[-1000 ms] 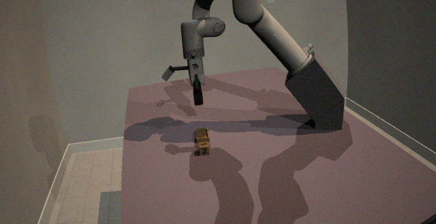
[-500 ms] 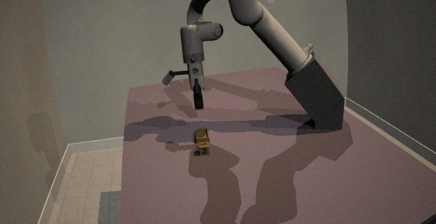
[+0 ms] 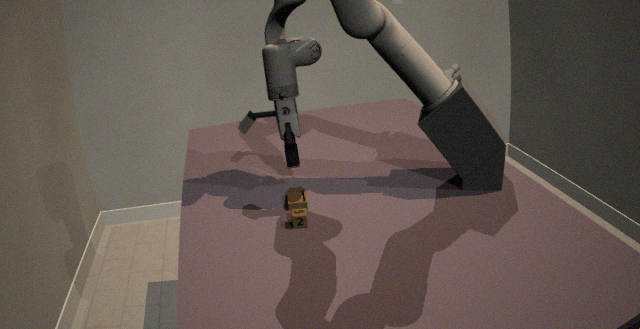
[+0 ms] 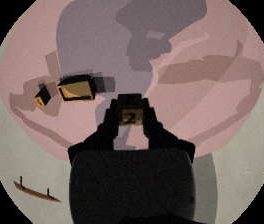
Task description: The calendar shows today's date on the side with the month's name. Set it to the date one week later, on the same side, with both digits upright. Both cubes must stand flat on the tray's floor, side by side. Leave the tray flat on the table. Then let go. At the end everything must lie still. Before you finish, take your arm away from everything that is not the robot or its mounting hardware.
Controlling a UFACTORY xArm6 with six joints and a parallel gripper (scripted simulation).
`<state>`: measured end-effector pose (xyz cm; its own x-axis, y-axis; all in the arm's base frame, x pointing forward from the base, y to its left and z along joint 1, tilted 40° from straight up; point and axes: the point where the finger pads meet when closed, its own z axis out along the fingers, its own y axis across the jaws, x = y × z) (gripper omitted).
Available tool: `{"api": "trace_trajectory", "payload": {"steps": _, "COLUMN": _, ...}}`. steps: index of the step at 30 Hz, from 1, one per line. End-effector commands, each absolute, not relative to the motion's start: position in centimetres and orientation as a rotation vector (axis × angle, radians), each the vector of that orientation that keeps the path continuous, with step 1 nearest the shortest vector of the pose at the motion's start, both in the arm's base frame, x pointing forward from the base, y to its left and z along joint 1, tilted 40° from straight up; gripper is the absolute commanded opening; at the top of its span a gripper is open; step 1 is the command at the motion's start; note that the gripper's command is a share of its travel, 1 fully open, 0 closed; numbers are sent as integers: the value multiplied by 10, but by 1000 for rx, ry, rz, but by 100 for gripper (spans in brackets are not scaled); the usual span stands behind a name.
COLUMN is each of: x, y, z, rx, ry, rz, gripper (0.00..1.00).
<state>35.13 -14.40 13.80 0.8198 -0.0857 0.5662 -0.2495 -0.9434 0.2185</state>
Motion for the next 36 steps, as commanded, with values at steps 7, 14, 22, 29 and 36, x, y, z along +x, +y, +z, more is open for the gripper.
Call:
{"api": "trace_trajectory", "payload": {"steps": 7, "x": 364, "y": -152, "z": 122, "rx": 2671, "ry": -259, "rz": 876, "gripper": 29}}
{"api": "trace_trajectory", "payload": {"steps": 14, "x": 369, "y": -155, "z": 115, "rx": 2671, "ry": -259, "rz": 876, "gripper": 29}}
{"api": "trace_trajectory", "payload": {"steps": 22, "x": 374, "y": -159, "z": 108, "rx": 2671, "ry": -259, "rz": 876, "gripper": 29}}
{"api": "trace_trajectory", "payload": {"steps": 29, "x": 375, "y": -159, "z": 106, "rx": 2671, "ry": -259, "rz": 876, "gripper": 29}}
{"api": "trace_trajectory", "payload": {"steps": 36, "x": 375, "y": -159, "z": 106, "rx": 2671, "ry": -259, "rz": 876, "gripper": 29}}
